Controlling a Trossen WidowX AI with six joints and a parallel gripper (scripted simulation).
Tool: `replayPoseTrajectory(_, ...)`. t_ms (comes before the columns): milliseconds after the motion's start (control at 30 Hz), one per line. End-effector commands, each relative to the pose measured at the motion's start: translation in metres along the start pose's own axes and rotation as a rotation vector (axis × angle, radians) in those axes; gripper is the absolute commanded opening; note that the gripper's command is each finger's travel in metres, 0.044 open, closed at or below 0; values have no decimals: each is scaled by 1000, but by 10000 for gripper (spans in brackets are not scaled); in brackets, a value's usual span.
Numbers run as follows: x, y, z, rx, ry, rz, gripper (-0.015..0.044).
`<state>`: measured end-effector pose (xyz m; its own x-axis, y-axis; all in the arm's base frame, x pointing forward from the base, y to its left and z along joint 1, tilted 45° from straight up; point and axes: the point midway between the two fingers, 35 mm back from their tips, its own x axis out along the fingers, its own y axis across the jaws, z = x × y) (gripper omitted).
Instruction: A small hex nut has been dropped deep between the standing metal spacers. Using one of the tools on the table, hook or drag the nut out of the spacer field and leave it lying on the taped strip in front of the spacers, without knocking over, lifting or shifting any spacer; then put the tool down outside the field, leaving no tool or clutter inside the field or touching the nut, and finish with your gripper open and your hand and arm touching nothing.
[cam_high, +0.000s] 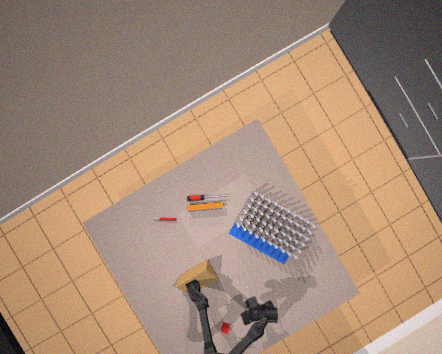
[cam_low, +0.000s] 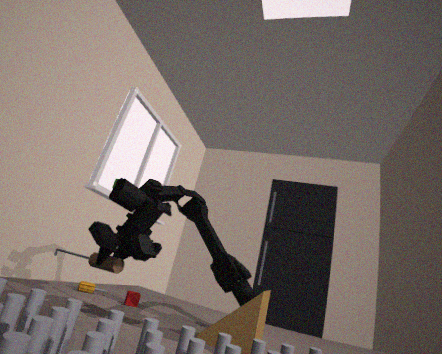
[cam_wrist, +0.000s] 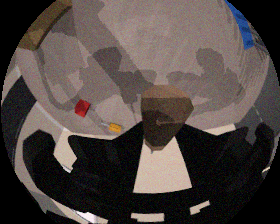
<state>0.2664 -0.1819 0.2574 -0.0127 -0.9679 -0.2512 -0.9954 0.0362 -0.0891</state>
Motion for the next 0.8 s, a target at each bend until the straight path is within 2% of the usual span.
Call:
replayPoseTrajectory(0,2,0,2,-7,-2,0,0)
replayPoseTrajectory(767,12,-3,10,-5,-9,2,0)
